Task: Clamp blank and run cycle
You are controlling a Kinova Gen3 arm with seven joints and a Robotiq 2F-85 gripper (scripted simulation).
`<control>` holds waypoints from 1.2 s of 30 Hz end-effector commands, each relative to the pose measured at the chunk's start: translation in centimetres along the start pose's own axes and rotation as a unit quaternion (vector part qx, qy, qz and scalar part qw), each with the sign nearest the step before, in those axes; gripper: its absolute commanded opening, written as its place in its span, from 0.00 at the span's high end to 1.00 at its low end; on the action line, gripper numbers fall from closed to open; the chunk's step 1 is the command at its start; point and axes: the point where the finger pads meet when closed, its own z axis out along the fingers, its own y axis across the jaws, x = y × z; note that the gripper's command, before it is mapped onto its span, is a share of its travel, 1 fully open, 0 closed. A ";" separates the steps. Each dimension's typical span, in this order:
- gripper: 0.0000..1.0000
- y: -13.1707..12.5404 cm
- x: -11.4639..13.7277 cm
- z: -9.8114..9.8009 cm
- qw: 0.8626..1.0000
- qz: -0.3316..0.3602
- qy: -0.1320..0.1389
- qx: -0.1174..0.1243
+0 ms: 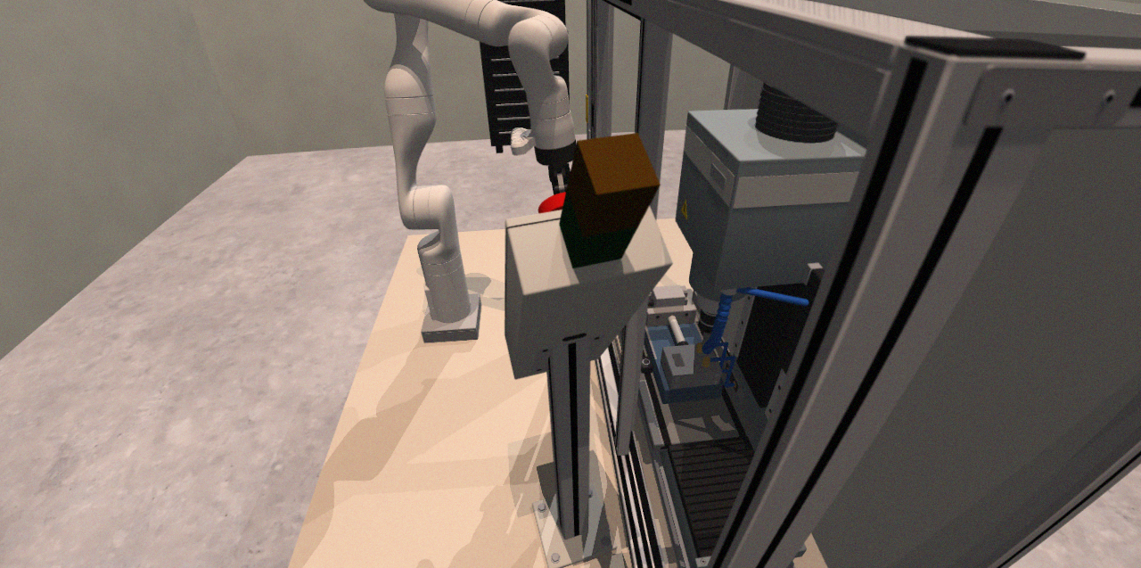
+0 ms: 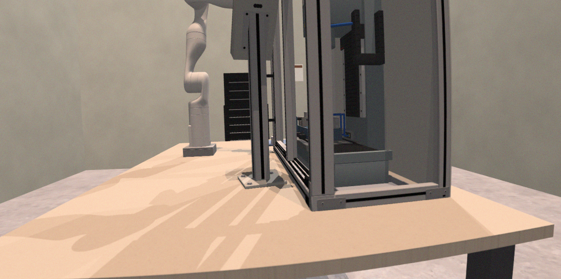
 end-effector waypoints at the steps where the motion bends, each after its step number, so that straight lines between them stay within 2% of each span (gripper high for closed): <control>1: 0.61 1.5 0.2 0.0 1.000 -0.009 0.004 -0.001; 36: 0.61 1.5 0.2 0.0 1.000 -0.009 0.004 -0.001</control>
